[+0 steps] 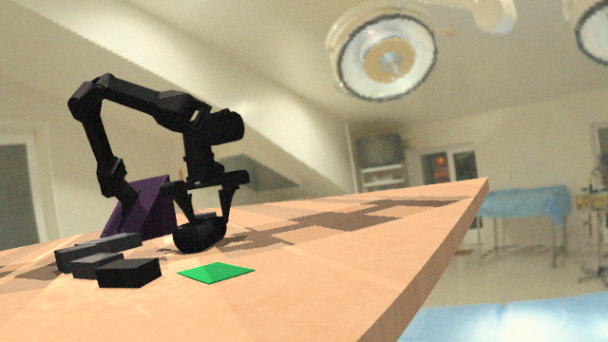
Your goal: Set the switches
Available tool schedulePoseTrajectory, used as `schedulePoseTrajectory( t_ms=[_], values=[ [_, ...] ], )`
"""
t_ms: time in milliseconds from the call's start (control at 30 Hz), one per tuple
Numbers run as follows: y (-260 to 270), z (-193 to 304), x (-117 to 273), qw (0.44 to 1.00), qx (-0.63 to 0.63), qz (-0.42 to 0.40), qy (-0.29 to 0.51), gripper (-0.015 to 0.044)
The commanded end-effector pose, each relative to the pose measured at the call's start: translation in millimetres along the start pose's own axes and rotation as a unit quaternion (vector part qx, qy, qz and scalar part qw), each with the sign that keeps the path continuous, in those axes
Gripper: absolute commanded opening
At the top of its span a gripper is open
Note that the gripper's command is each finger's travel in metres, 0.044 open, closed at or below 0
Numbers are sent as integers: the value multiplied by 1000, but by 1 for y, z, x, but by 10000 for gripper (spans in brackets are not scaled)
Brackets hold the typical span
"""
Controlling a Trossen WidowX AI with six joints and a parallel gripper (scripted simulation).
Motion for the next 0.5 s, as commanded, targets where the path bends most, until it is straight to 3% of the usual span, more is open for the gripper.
schedulePoseTrajectory(
  t_ms=[0, 267, 467],
  values=[
    [0, 0, -1, 1000, 2, -1, 2, 215],
    [4, -3, -1, 1000, 2, -1, 2, 5],
    [8, -6, -1, 1000, 2, -1, 2, 0]
  ],
)
Point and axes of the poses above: the point midway between the two fingers, 35 mm back from their tips, its own x axis back along the fingers, its own y axis across the jaws, z = x × y, the point moved 6 cm from there along x, back along the fingers, and after that the axes turned 11 degrees about x, right-handed, at the moved point
